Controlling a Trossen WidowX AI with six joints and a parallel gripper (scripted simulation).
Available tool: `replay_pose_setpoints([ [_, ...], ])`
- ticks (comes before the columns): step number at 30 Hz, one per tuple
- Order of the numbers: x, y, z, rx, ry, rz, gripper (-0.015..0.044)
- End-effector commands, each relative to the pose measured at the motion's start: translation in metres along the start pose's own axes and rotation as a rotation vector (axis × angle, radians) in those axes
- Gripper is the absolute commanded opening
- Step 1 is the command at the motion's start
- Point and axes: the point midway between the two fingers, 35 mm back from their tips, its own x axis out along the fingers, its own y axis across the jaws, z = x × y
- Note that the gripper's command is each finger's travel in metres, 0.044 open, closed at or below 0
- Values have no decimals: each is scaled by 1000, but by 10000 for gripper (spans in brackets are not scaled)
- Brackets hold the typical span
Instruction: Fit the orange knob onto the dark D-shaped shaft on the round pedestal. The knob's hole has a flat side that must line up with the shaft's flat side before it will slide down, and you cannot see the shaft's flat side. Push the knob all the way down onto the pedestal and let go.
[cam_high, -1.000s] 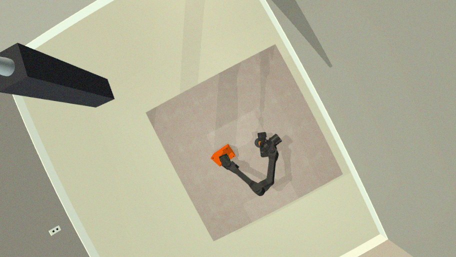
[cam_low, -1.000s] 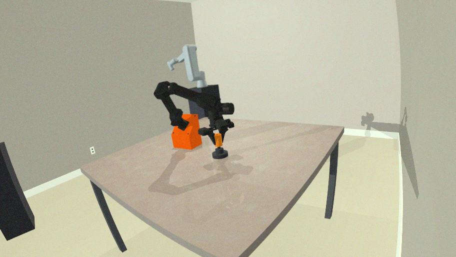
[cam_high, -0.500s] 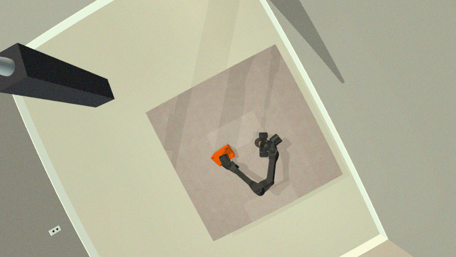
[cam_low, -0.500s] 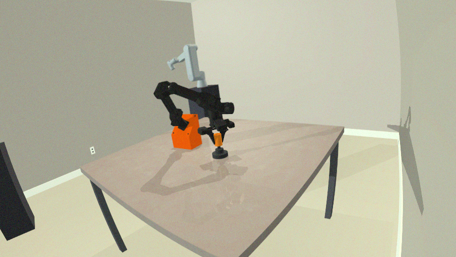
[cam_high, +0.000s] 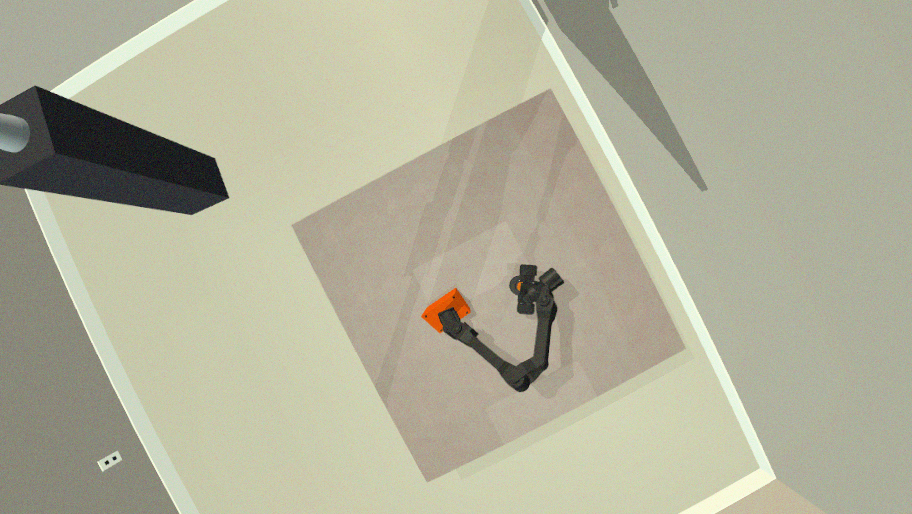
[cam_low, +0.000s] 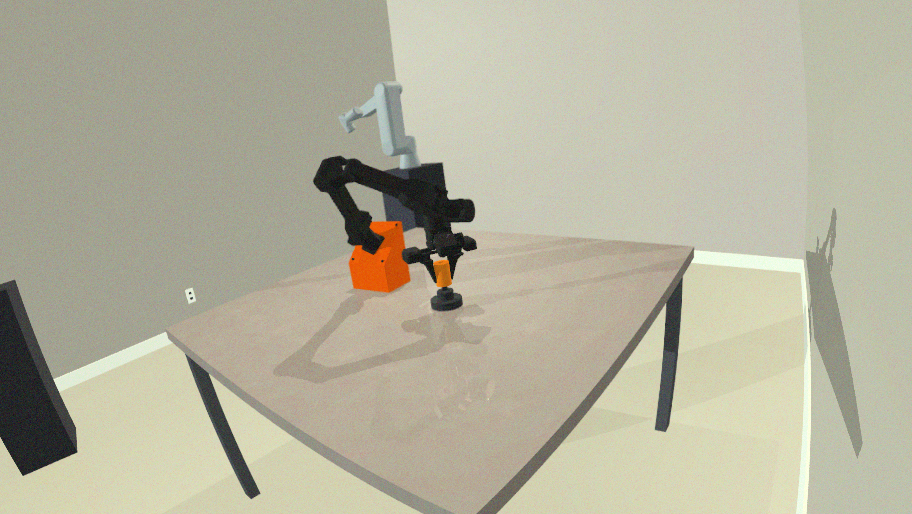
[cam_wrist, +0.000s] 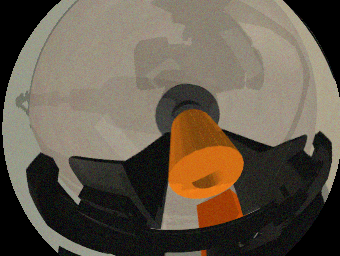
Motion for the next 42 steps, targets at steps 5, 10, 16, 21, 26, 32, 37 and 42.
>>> replay_pose_setpoints([
  [5, 0, 0, 0, -18, -1, -1, 0],
  [10, 0, 0, 0, -18, -1, -1, 0],
  [16, 0, 0, 0, -18, -1, -1, 0],
  [21, 0, 0, 0, -18, -1, -1, 0],
  [26, 0, 0, 0, -18, -1, -1, 0],
  [32, 0, 0, 0, -18, -1, -1, 0],
  [37, -4, 0, -1, 1, -1, -1, 0],
  [42, -6, -1, -1, 30, 0, -1, 0],
])
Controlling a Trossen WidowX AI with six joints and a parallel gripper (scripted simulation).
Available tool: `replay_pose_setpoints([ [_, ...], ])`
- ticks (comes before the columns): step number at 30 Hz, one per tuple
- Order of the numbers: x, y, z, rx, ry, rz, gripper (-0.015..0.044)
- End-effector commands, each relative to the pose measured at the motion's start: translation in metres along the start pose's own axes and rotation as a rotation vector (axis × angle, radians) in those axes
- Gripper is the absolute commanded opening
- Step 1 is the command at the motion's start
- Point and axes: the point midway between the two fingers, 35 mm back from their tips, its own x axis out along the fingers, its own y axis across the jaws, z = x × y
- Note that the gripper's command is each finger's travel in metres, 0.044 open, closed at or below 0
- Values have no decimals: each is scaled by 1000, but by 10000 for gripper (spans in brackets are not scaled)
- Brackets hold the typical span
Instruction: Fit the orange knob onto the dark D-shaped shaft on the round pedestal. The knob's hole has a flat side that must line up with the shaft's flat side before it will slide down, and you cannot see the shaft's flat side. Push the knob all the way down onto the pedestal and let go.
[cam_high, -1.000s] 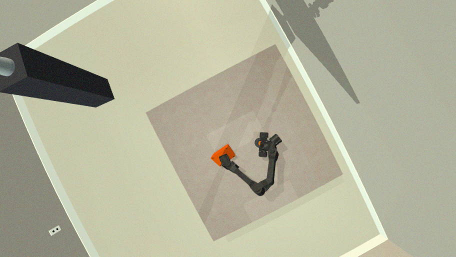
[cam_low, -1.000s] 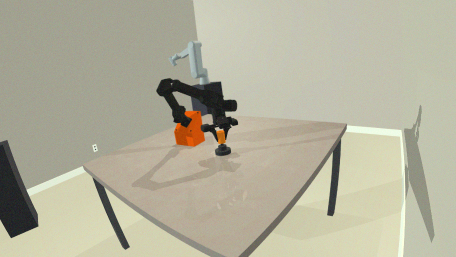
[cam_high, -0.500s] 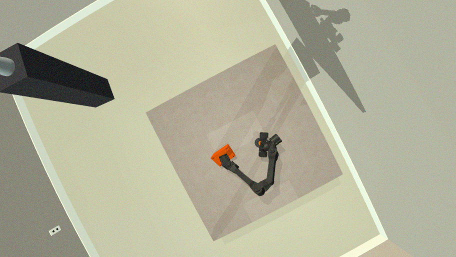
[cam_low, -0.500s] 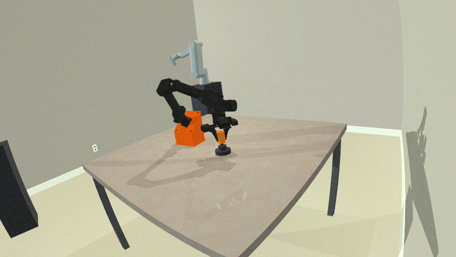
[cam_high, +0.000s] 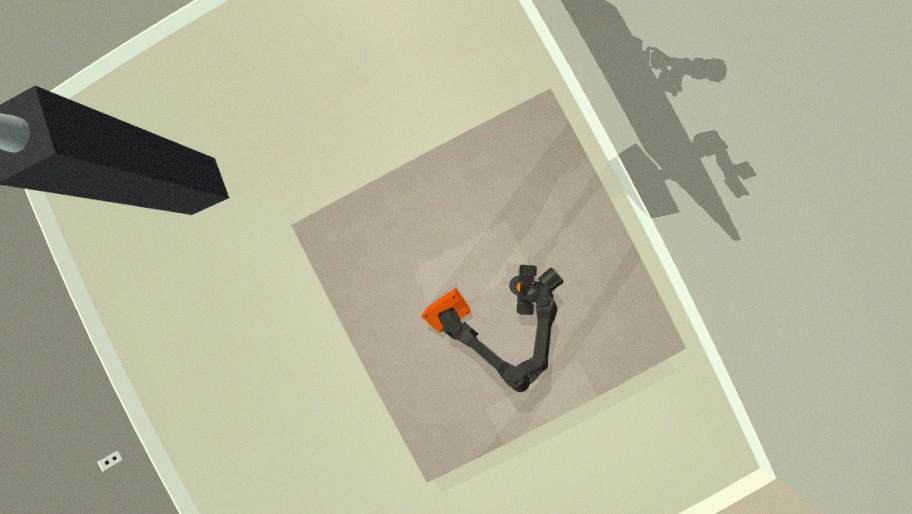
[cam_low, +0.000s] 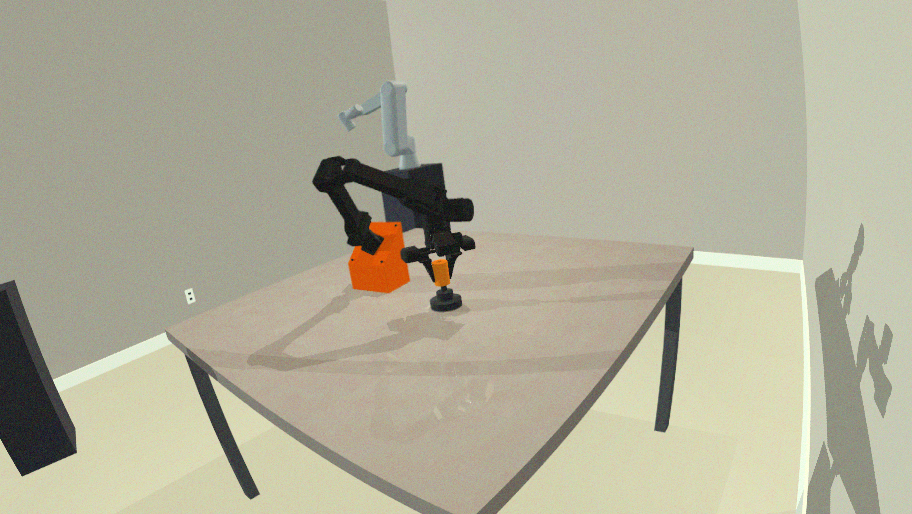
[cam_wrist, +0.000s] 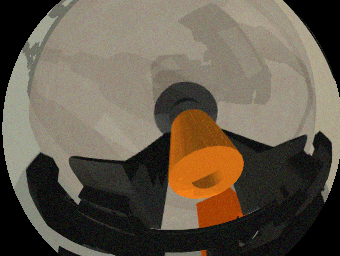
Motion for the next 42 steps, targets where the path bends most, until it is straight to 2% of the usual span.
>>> replay_pose_setpoints([
  [1, -2, 1, 1, 42, -3, 3, 0],
  [42, 9, 2, 2, 72, -4, 3, 0],
])
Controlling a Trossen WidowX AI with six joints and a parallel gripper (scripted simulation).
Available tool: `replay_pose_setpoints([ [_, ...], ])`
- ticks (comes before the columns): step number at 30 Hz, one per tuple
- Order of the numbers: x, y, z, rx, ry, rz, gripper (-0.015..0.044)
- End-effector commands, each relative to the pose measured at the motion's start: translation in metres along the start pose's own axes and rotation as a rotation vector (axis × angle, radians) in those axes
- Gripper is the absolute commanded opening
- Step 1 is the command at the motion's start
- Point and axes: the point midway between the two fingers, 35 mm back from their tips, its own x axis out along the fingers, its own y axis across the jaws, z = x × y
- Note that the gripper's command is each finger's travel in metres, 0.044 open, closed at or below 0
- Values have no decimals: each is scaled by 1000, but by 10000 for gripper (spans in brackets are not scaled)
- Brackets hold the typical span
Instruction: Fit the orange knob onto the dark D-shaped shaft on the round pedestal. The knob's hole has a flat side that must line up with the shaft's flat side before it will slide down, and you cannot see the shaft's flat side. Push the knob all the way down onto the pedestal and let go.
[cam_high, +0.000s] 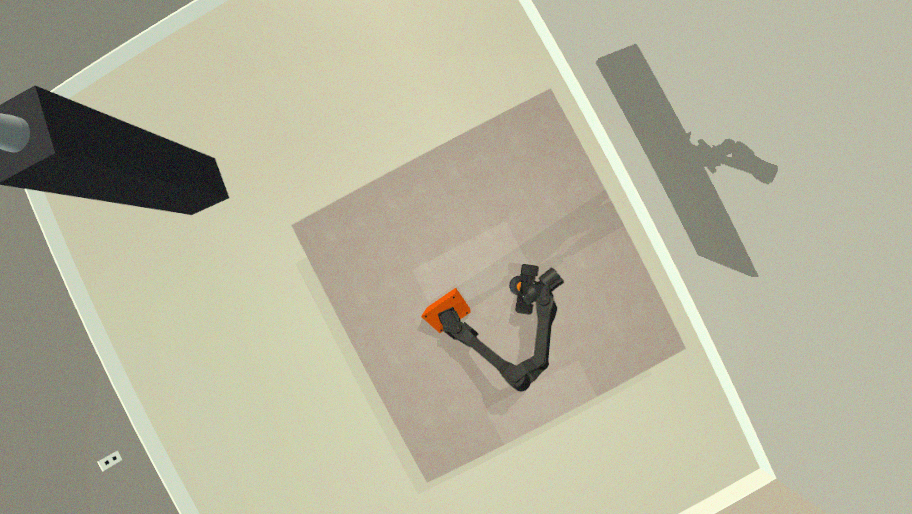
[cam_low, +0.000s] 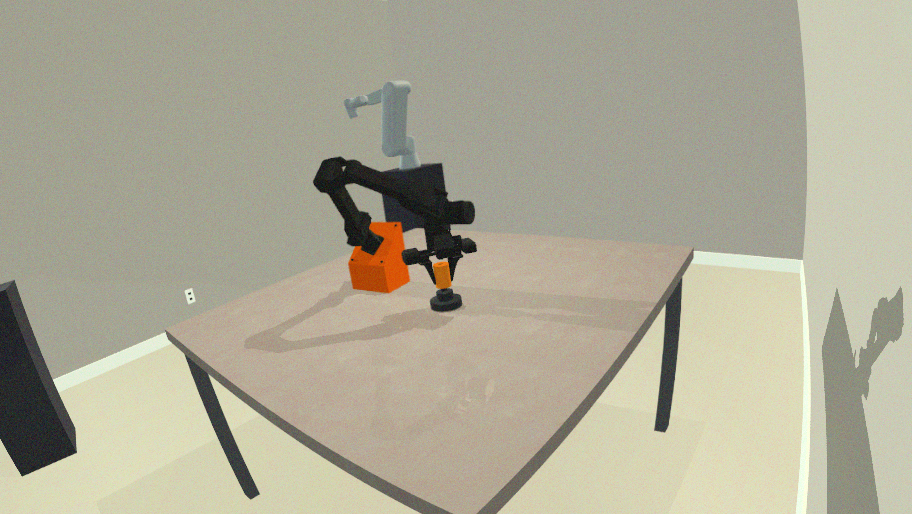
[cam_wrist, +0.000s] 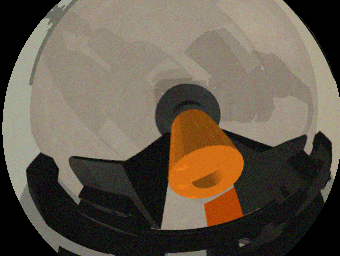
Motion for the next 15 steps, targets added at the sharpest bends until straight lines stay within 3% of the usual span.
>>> replay_pose_setpoints([
  [1, 4, 0, 0, -4, -3, 1, 0],
  [15, 13, -1, 0, 6, -4, 2, 0],
])
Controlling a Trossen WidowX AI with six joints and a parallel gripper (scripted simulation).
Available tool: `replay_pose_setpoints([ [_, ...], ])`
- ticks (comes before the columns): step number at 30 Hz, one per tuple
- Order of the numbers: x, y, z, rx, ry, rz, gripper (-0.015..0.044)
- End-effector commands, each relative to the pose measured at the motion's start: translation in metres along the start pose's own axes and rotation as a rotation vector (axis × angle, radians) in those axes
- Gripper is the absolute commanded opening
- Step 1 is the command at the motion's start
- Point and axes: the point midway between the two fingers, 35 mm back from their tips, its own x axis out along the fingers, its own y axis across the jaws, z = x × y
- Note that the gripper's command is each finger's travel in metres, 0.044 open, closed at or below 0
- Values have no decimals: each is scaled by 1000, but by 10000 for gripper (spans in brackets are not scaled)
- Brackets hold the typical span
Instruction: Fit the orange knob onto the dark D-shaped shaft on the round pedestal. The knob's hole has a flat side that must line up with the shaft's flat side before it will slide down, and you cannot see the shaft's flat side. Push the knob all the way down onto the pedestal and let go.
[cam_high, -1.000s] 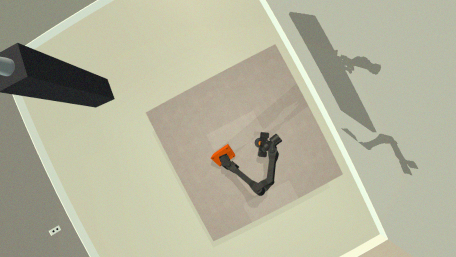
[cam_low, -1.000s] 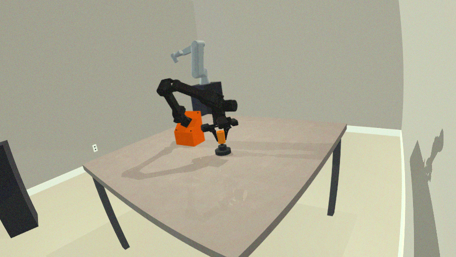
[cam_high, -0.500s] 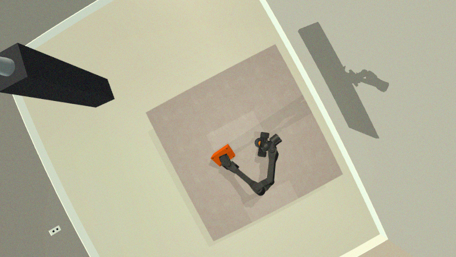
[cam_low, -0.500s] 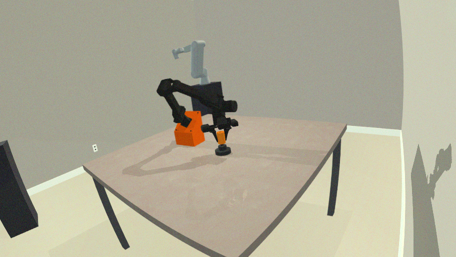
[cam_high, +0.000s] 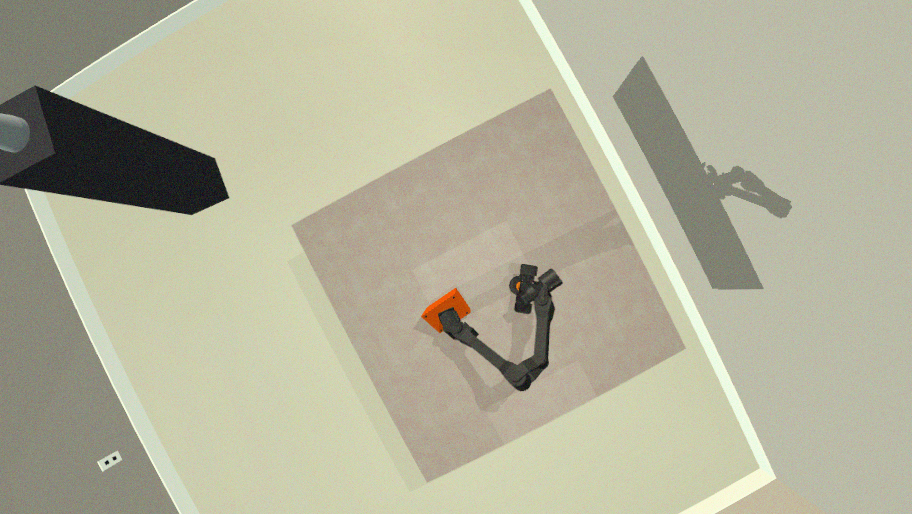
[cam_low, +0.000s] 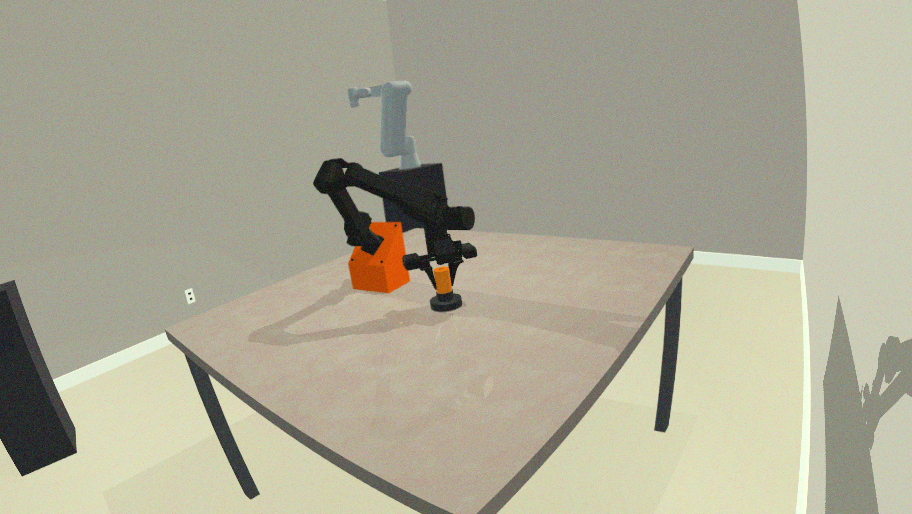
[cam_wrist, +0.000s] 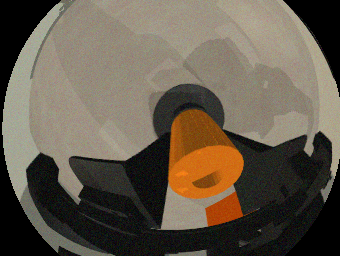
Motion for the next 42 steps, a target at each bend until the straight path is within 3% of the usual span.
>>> replay_pose_setpoints([
  [1, -1, 0, 0, 0, 0, 0, 0],
  [4, -1, 0, 0, 0, 0, 0, 0],
  [21, -1, 0, 0, 0, 0, 0, 440],
  [26, -4, 1, 0, 0, 1, 1, 440],
  [32, -94, 1, 0, -2, 4, 3, 440],
  [42, -97, 5, 1, -2, 4, 3, 440],
])
